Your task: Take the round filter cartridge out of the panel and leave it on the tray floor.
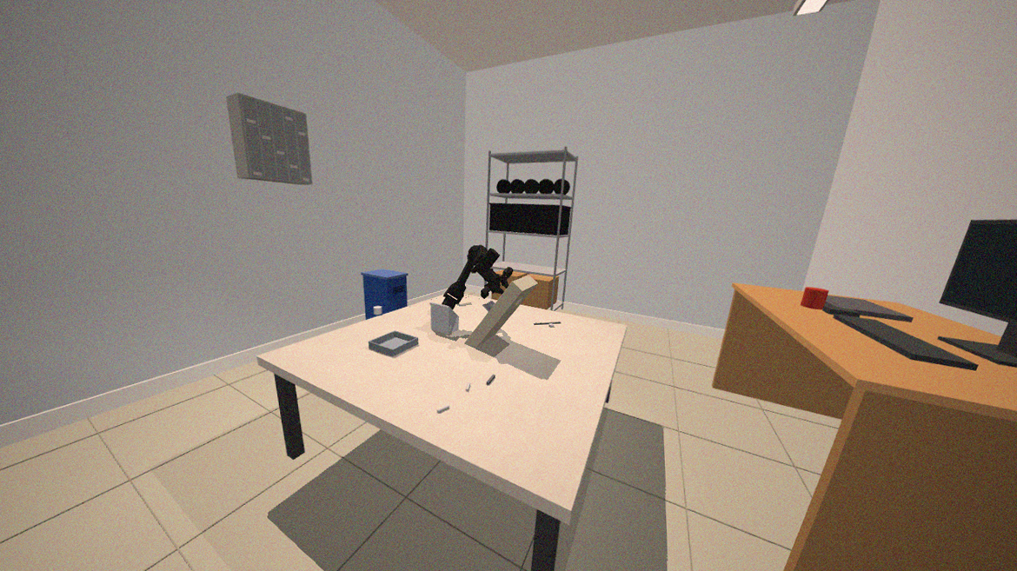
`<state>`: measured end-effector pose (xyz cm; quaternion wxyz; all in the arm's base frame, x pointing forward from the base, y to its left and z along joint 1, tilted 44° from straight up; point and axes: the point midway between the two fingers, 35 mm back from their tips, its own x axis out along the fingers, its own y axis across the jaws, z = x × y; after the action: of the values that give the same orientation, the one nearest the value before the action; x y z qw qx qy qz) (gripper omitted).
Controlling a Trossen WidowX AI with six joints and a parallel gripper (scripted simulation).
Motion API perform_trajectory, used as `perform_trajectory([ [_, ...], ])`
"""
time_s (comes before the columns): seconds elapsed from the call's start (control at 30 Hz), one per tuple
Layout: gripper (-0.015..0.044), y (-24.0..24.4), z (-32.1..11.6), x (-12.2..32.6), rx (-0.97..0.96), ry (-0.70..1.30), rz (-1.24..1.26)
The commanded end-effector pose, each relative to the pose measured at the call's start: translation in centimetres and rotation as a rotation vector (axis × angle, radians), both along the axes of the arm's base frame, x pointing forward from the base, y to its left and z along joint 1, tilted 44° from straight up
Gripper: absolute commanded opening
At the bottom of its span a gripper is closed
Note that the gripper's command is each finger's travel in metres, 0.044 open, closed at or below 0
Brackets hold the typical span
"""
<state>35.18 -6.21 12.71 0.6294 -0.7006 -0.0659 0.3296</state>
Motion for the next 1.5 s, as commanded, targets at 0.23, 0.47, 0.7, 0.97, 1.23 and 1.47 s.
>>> perform_trajectory([
  [0.23,0.0000,0.04,-0.02,0.08,-0.002,0.001,-0.002],
  [0.47,0.0000,0.51,-0.32,0.52,0.145,0.107,-0.072],
  [0.7,0.0000,0.63,-0.40,0.66,0.329,0.230,-0.164],
  [0.97,0.0000,0.68,-0.43,0.72,0.543,0.371,-0.271],
  [1.23,0.0000,0.70,-0.45,0.75,0.758,0.512,-0.378],
  [1.47,0.0000,0.72,-0.46,0.77,0.947,0.636,-0.472],
])
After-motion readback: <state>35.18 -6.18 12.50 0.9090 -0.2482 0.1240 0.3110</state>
